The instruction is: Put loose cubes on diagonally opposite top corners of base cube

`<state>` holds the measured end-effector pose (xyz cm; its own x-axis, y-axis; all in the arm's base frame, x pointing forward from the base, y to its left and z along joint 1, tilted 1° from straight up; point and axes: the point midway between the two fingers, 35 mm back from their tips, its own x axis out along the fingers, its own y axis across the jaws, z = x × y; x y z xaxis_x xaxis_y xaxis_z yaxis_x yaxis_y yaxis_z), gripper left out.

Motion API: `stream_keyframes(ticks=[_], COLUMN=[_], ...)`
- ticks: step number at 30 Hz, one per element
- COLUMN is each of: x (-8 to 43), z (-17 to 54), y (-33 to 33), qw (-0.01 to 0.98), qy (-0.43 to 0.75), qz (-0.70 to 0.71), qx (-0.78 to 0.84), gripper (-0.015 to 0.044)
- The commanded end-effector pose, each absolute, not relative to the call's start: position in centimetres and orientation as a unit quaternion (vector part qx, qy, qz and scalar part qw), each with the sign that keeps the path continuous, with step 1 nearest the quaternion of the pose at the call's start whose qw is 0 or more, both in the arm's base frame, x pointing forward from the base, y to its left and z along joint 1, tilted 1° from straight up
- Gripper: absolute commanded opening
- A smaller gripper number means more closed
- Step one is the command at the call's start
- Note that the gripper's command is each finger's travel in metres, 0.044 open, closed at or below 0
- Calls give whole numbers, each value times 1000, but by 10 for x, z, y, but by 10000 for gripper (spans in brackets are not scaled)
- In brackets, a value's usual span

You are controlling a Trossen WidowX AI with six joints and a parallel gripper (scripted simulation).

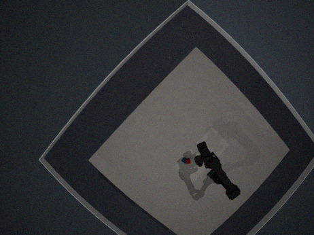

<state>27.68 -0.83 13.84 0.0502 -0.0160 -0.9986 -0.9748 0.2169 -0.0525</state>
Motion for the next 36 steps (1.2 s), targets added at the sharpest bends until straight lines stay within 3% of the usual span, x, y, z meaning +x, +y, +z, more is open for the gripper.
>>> stream_keyframes(ticks=[1,36], x=[281,288], z=[138,135], y=[1,83], qw=[562,585], qy=[543,558], qz=[423,404], qx=[-458,-429], gripper=[105,105])
